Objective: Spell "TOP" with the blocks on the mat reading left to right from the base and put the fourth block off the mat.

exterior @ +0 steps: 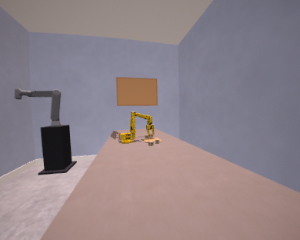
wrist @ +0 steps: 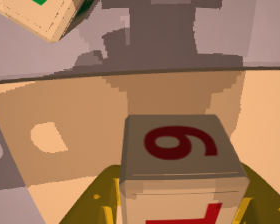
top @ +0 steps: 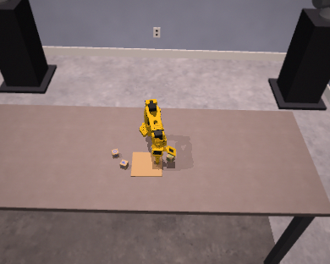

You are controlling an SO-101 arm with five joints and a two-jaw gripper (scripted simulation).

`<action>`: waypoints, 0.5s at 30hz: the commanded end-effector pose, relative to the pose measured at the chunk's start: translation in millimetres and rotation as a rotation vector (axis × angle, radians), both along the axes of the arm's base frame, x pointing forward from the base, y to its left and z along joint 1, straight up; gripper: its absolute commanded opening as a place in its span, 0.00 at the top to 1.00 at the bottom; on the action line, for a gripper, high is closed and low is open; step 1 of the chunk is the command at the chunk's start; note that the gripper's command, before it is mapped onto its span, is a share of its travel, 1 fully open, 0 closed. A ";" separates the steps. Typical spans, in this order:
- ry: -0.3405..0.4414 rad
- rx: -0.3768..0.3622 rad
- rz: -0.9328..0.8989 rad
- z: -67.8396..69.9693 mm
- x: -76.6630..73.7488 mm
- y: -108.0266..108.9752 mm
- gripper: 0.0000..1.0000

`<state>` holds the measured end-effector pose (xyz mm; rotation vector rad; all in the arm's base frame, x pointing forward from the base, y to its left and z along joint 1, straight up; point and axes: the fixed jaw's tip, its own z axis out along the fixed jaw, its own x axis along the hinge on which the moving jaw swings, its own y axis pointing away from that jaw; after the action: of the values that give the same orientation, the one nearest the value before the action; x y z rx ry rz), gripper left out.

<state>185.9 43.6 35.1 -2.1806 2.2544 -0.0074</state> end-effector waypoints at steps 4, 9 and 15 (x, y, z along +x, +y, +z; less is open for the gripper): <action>-0.094 0.023 0.001 10.4 11.4 3.9 1.00; -0.094 0.023 0.001 10.3 11.4 3.9 1.00; -0.094 0.023 0.001 7.0 11.7 4.0 1.00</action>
<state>185.8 43.6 30.2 -2.1804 2.2542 -0.0077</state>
